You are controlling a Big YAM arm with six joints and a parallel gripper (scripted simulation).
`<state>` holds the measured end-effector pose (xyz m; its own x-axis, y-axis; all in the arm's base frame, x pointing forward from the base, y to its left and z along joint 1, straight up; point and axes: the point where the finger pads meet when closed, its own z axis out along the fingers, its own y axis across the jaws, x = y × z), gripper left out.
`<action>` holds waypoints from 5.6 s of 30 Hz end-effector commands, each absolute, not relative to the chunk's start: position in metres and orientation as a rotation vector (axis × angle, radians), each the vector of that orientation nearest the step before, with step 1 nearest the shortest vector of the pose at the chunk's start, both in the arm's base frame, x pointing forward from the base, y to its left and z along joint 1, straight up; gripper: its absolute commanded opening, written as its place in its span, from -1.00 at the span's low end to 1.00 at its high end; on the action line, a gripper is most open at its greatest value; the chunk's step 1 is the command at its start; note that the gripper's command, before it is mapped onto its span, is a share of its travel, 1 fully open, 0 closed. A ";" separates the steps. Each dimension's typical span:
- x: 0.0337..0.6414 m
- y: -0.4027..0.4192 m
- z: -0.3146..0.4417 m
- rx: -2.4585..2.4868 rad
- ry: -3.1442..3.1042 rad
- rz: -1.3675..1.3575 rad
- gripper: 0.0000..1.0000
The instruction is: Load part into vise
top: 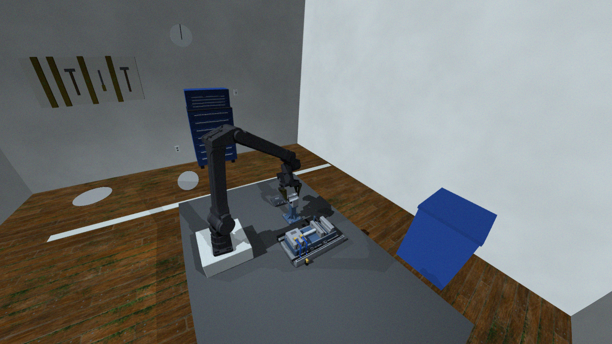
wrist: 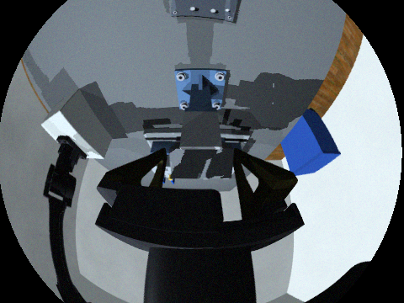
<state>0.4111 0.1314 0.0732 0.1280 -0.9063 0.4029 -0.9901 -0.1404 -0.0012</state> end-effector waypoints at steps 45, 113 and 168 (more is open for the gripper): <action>0.425 0.126 0.079 2.420 -2.087 -0.028 0.62; 0.414 0.122 0.070 2.595 -2.253 -0.868 0.62; 0.424 0.122 0.076 2.643 -2.281 -1.079 0.62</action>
